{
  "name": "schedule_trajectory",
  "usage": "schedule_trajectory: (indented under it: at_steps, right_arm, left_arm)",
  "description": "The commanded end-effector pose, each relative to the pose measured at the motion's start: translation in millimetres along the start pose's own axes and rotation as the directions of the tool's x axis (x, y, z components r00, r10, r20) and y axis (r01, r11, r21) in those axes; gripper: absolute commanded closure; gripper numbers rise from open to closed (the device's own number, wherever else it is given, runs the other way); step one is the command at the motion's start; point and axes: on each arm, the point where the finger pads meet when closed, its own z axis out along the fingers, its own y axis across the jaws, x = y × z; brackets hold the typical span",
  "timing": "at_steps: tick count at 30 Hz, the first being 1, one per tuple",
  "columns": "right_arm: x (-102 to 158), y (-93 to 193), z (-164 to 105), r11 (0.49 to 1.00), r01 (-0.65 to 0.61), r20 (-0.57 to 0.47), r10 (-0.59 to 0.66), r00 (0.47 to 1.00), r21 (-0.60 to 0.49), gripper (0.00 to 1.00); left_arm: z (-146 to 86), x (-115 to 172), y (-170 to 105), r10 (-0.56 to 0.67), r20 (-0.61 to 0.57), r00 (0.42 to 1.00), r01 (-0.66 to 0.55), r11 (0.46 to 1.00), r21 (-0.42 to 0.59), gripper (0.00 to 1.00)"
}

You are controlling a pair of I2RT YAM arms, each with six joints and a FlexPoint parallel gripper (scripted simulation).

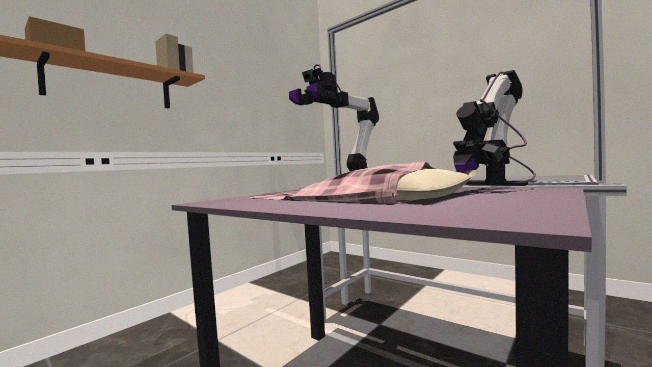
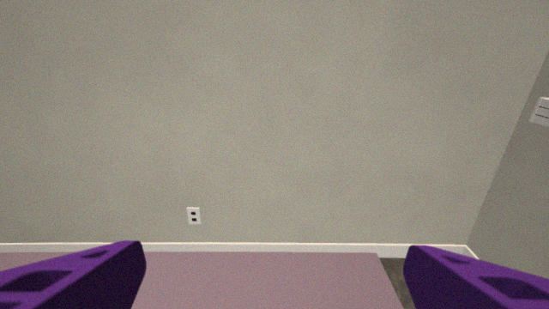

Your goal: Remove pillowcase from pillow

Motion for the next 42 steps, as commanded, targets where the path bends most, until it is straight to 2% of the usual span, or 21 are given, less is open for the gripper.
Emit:
schedule_trajectory:
  at_steps: [1, 27, 38, 39, 42]
  right_arm:
    - [-10, 3, -1, 1.0, -0.009, 0.015, 0.009, 1.0, -0.012, 0.0]
    - [-10, 3, -1, 1.0, -0.009, 0.015, 0.009, 1.0, -0.012, 0.0]
    - [-10, 3, -1, 1.0, -0.008, 0.015, 0.009, 1.0, -0.012, 0.0]
    - [-10, 3, -1, 1.0, -0.008, 0.015, 0.009, 1.0, -0.012, 0.0]
    - [-10, 3, -1, 1.0, -0.008, 0.015, 0.009, 1.0, -0.012, 0.0]
  left_arm:
    - [-8, -1, -12, -0.006, 0.008, 1.0, 0.006, 1.0, 0.015, 1.0]
    - [-25, -3, -25, -0.01, 0.015, 1.0, 0.01, 1.0, 0.017, 1.0]
    - [-24, -7, -20, 0.005, 0.003, 1.0, -0.005, 1.0, 0.005, 1.0]
    - [-22, -10, -13, 0.005, 0.002, 1.0, -0.005, 1.0, -0.013, 1.0]
    - [-26, -18, -26, 0.006, 0.006, 1.0, -0.006, 1.0, 0.019, 1.0]
